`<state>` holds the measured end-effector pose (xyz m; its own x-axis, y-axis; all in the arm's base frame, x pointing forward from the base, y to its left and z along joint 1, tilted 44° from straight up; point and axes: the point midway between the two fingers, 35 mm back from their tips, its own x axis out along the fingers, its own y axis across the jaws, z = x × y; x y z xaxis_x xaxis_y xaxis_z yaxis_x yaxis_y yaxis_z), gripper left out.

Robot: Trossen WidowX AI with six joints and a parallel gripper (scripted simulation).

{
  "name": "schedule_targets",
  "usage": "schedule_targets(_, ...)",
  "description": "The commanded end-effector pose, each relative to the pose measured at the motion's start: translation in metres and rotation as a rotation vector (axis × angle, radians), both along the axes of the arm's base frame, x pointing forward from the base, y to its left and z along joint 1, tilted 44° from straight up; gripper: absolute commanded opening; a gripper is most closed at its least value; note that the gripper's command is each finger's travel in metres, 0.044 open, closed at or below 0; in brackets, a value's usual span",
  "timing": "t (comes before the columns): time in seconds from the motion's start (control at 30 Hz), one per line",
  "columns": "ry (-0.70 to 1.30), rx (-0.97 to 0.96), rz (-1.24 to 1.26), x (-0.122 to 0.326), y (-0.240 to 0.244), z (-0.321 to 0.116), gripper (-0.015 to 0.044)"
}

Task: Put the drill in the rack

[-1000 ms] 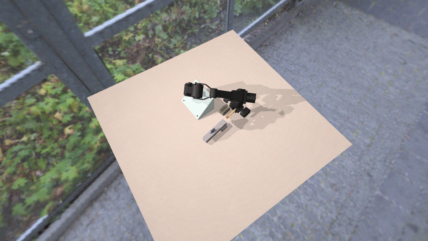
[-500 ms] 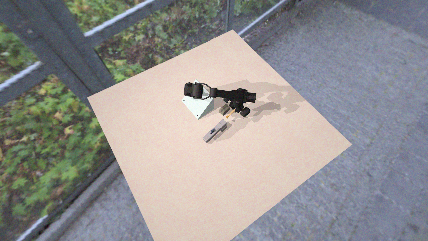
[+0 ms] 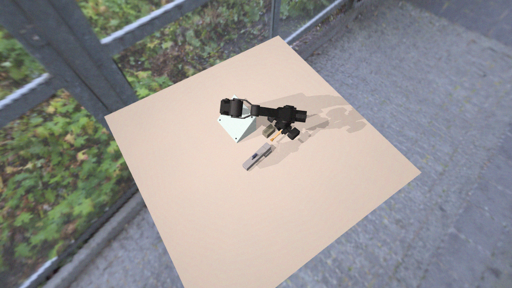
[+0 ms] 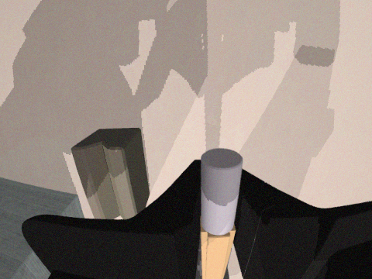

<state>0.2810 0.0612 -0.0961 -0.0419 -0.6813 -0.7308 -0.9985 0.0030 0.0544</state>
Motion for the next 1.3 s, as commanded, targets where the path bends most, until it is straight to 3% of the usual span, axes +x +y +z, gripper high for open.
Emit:
schedule_targets(0.0,-0.006,0.006,-0.002,0.0004,0.0031,0.0012,0.0000)
schedule_targets(1.27,-0.006,0.006,-0.002,0.0013,0.0090,0.0044,0.0000)
